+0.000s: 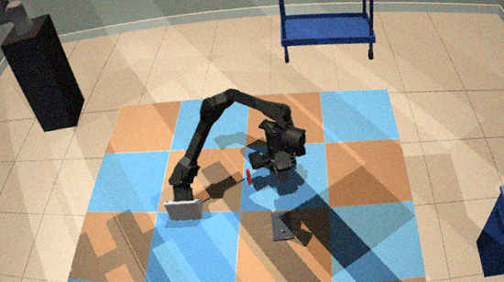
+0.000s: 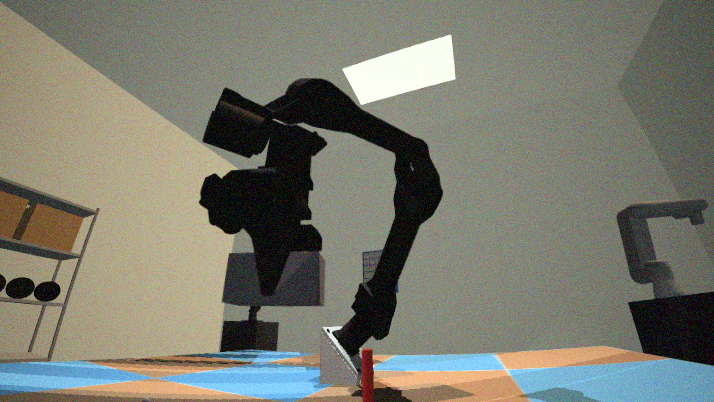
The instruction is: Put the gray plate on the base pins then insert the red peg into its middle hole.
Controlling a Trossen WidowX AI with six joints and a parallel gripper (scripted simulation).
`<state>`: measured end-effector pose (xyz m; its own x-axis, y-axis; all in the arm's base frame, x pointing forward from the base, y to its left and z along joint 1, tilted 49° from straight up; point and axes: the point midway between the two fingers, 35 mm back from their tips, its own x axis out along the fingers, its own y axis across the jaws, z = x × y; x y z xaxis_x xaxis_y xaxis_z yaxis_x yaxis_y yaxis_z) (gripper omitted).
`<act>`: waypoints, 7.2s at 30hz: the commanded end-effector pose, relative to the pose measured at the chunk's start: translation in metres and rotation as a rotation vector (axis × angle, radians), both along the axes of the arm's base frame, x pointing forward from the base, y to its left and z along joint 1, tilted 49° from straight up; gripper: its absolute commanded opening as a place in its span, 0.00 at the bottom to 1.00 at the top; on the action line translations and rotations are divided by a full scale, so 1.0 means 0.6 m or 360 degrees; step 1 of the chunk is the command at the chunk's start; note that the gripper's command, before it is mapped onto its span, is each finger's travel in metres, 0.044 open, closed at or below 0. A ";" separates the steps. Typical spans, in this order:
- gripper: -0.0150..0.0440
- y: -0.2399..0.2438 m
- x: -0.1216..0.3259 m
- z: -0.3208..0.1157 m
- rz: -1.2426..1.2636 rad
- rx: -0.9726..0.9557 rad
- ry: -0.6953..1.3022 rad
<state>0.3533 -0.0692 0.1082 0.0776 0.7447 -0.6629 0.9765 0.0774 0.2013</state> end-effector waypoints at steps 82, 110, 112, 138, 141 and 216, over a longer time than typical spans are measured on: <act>0.25 -0.047 -0.014 -0.287 -0.0207 0.0019 0.0251; 0.25 -0.022 -0.010 -0.310 -0.0198 0.0009 0.0241; 0.25 -0.022 -0.010 -0.310 -0.0198 0.0009 0.0241; 1.00 -0.070 -0.006 -0.274 -0.0203 0.0004 0.0245; 1.00 -0.126 -0.012 -0.224 -0.0207 0.0006 0.0250; 1.00 0.174 -0.184 -0.004 0.0240 -0.0023 -0.0240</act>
